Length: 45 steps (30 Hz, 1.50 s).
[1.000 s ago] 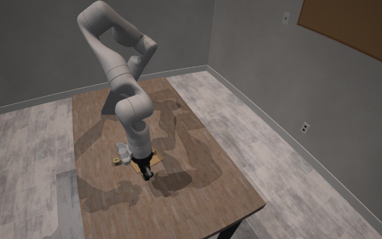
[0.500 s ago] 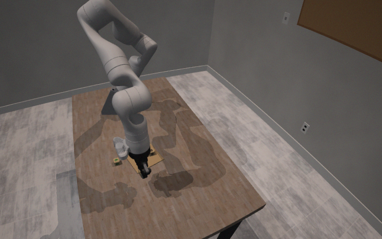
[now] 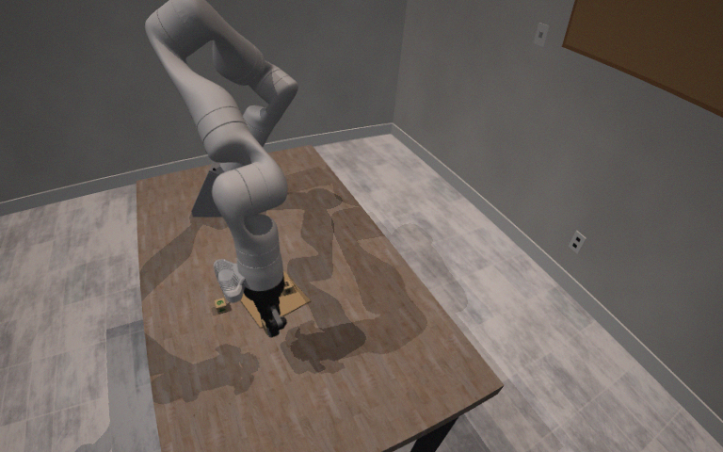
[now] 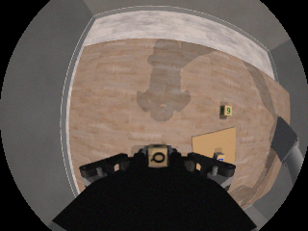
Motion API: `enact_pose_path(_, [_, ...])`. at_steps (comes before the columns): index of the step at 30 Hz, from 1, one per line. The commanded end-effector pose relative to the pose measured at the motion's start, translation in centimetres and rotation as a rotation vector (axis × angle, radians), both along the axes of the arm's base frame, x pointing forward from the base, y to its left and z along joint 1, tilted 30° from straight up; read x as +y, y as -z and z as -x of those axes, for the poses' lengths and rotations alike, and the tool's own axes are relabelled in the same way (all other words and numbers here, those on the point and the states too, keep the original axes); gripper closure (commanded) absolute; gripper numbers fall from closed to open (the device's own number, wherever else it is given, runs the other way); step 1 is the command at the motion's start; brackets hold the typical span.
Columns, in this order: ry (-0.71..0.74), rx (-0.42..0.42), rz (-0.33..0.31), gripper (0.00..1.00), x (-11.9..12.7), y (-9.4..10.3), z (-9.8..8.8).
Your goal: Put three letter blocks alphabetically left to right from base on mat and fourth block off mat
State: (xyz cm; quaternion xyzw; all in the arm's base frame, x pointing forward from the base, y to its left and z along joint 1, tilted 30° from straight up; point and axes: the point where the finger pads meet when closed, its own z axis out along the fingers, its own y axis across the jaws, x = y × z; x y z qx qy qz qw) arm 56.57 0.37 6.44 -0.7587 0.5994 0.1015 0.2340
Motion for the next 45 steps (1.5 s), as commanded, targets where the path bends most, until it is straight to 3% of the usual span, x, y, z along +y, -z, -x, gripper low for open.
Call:
enact_pose_path(1, [-0.009, -0.005, 0.001, 0.79, -0.1, 0.0, 0.1])
enact_pose_path(11, [-0.083, -0.036, 0.010, 0.79, 0.0, 0.2, 0.7])
enact_pose_path(26, [-0.321, -0.141, 0.034, 0.79, 0.0, 0.9, 2.7])
enact_pose_path(45, [-0.830, -0.390, 0.076, 0.79, 0.1, 2.0, 6.6])
